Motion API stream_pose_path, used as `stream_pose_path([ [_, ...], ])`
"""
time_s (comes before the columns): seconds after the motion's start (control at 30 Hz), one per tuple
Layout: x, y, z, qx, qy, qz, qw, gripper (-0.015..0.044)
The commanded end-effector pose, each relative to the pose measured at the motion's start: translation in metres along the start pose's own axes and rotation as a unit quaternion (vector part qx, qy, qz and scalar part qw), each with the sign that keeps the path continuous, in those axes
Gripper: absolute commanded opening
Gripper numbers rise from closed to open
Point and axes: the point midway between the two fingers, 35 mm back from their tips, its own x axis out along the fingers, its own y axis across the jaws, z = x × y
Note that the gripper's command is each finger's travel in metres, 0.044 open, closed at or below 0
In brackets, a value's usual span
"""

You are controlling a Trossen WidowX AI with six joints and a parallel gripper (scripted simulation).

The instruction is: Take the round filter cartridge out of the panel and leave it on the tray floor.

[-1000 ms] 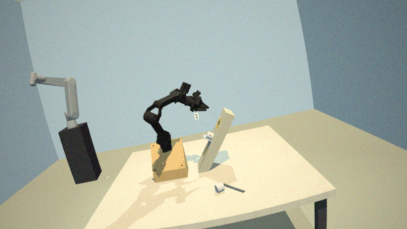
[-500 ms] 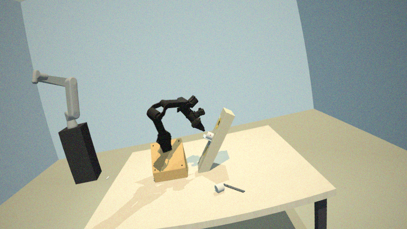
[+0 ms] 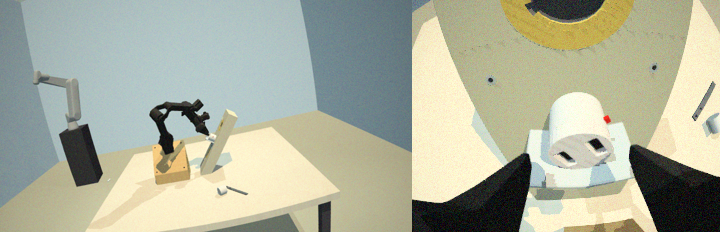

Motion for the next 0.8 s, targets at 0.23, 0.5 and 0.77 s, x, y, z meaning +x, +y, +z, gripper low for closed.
stream_pose_path([
  [0.23, 0.018, 0.0, -0.001, -0.004, 0.001, 0.0, 1.0, 0.0305],
  [0.5, 0.03, -0.001, -0.002, -0.004, 0.0, -0.001, 1.0, 0.0305],
  [0.77, 0.027, -0.002, -0.001, 0.0, -0.001, -0.003, 1.0, 0.0219],
])
